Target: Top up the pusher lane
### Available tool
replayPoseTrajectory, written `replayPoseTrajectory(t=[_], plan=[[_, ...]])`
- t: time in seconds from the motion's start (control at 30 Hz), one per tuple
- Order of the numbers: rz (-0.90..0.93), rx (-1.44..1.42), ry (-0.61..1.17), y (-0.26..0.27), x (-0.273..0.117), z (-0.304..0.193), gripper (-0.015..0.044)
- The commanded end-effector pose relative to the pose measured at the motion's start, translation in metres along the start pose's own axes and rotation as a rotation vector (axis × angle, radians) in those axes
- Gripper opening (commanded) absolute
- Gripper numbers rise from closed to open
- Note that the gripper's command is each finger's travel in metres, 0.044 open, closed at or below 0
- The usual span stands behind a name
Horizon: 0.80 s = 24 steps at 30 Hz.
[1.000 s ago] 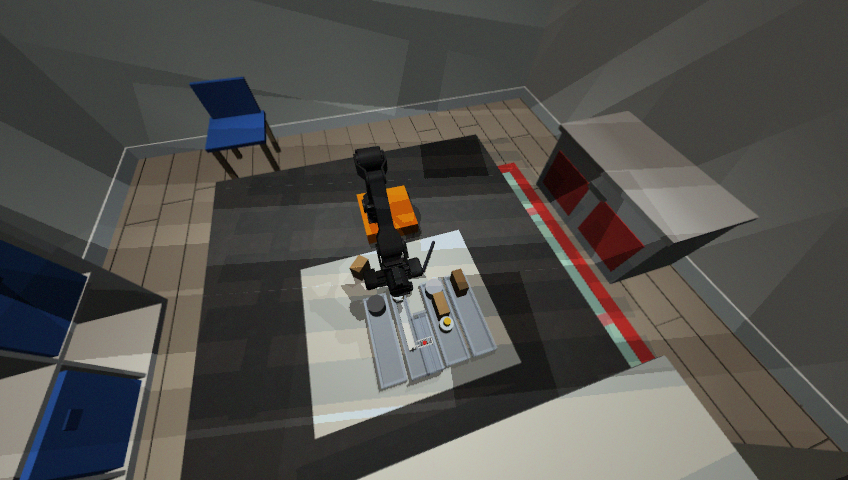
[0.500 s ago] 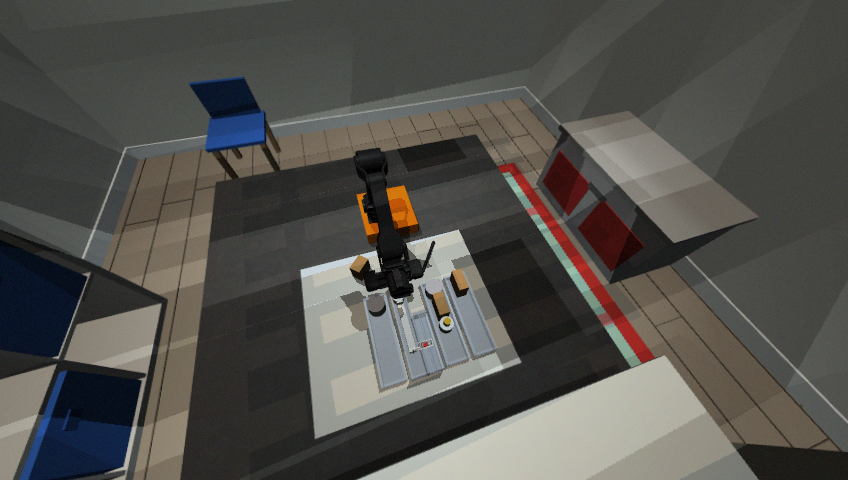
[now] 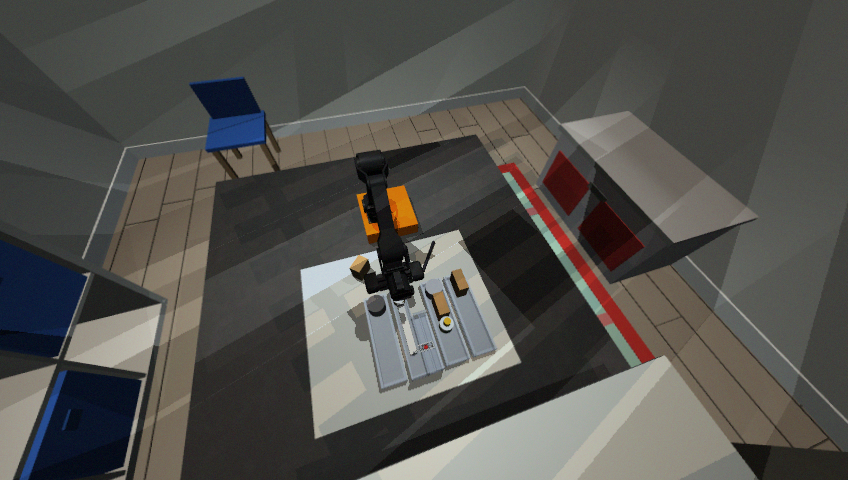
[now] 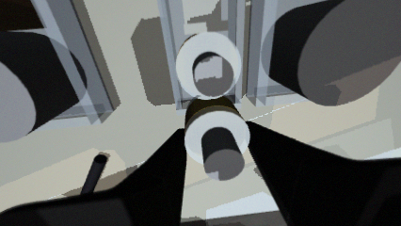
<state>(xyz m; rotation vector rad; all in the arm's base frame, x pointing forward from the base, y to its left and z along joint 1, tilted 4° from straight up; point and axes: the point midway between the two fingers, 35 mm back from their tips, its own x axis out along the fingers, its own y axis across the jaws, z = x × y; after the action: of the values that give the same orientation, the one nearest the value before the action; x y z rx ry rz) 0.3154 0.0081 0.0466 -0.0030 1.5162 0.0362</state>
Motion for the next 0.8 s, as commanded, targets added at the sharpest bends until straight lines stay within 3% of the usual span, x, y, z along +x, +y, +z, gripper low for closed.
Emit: replayPoseTrajectory(t=[0.0, 0.77], plan=[[0.002, 0.002, -0.036, 0.000, -0.005, 0.012, 0.0000], [0.002, 0.002, -0.037, 0.000, -0.007, 0.023, 0.0000]])
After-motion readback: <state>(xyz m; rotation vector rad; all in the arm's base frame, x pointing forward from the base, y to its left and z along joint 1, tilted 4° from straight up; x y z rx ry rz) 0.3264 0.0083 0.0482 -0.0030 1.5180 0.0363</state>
